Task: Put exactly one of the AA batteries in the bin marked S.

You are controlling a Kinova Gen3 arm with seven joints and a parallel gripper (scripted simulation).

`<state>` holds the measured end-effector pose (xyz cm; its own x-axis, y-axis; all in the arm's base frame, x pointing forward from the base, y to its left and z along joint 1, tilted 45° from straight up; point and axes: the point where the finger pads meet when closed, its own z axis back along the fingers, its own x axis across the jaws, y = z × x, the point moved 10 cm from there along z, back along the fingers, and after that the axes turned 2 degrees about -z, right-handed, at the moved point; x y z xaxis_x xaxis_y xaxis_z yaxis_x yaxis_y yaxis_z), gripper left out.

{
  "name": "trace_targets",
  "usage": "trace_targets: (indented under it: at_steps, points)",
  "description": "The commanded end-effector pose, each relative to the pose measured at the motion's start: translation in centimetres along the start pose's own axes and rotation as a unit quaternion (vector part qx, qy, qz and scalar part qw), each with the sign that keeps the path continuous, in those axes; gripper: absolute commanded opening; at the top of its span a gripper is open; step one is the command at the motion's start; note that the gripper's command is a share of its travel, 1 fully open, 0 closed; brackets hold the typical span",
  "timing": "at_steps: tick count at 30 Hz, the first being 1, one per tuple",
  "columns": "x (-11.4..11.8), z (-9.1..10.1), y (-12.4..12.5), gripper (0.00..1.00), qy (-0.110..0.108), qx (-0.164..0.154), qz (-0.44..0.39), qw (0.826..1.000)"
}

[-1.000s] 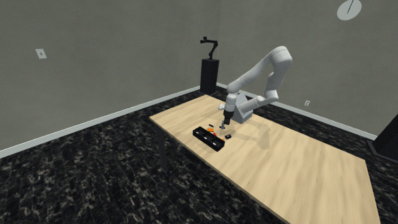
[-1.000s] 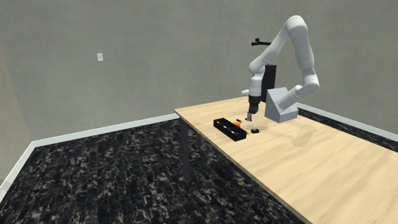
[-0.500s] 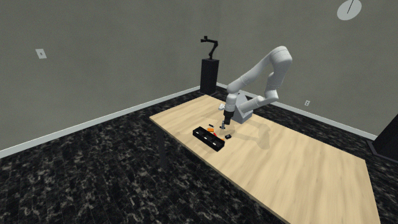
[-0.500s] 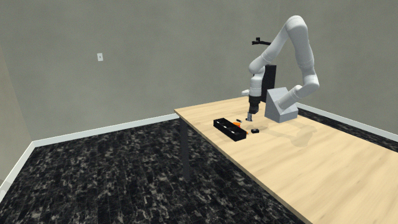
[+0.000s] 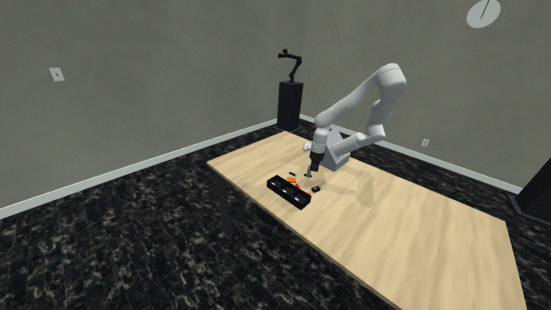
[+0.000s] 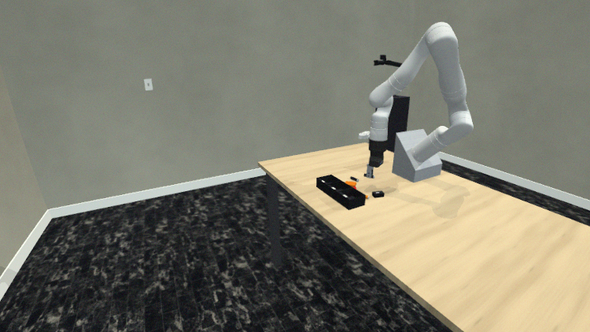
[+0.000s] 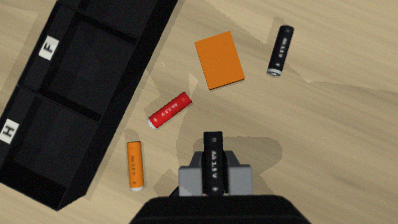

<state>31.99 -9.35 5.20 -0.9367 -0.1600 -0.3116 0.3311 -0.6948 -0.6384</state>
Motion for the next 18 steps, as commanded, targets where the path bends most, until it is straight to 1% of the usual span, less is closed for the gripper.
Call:
trace_targets:
  at_steps: [1,7,9,18]
  points:
    - [-0.2,0.2,0.6,0.31,-0.002,0.000,-0.001,1.000]
    - [-1.8,0.2,3.9,0.31,-0.002,0.000,-0.001,1.000]
    - [-1.8,0.2,3.9,0.31,-0.002,0.000,-0.001,1.000]
    - [-4.1,0.2,8.6,0.31,-0.003,0.000,-0.001,1.000]
